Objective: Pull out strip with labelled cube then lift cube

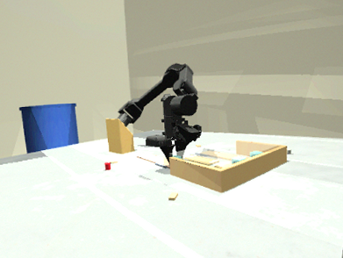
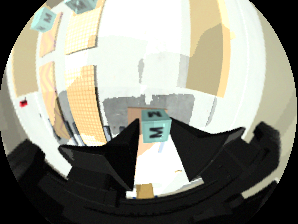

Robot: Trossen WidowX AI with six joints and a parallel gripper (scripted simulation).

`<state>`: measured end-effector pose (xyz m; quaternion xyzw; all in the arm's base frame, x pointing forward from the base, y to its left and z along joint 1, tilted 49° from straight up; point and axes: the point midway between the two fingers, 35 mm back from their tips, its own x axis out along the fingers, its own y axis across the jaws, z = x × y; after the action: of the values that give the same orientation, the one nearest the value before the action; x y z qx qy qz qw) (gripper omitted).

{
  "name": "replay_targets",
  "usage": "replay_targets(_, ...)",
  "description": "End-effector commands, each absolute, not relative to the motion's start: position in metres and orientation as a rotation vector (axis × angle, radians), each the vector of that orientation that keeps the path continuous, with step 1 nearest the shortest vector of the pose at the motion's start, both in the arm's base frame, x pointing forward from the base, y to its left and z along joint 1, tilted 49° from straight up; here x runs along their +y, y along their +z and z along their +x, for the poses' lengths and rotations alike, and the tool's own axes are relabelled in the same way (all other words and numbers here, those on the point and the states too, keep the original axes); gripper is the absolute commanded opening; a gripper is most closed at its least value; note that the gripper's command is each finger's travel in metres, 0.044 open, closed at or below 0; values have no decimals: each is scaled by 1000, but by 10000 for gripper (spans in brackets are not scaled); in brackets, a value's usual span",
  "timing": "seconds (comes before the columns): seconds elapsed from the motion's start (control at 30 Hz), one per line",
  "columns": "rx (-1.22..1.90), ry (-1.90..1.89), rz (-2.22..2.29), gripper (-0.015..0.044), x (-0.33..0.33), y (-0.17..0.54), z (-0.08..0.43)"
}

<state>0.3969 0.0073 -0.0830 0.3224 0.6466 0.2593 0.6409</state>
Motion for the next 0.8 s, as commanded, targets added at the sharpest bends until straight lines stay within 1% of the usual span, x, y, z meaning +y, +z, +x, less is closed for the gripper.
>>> replay_targets(0.0,1474,592,734,132,7,-83,397)
replay_targets(0.13,1474,592,734,105,7,-83,397)
replay_targets(0.27,1475,591,735,0,6,-81,394)
replay_targets(0.77,1481,587,745,0,-19,-51,336)
